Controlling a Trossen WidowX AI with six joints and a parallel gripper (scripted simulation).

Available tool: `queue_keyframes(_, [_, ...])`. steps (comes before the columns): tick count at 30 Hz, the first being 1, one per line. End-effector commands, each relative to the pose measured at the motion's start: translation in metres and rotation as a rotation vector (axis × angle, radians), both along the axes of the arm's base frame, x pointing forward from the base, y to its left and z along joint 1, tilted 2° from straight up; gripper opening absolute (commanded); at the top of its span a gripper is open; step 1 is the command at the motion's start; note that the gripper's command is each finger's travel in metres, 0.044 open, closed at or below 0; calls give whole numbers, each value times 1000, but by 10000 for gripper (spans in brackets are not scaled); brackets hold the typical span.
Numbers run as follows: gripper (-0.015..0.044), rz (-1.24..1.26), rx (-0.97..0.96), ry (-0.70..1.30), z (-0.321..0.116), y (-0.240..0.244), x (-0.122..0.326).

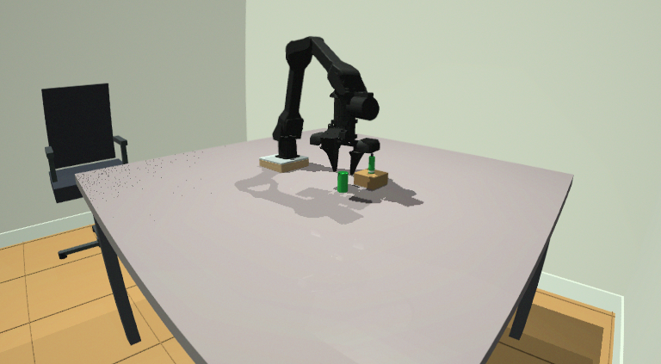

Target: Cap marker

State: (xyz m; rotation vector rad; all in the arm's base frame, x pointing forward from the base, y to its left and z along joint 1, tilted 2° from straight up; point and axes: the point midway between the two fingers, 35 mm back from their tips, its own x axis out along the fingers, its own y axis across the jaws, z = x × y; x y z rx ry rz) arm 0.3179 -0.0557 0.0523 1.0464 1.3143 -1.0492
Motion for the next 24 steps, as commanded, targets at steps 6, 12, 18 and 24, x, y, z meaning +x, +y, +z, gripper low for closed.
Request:
queue_keyframes(6, [245,4,4,-2,-16,1,0])
queue_keyframes(12, [245,4,4,-2,-25,1,0])
queue_keyframes(18, [245,4,4,-2,-34,1,-1])
queue_keyframes(24, [140,4,4,-2,-35,0,-2])
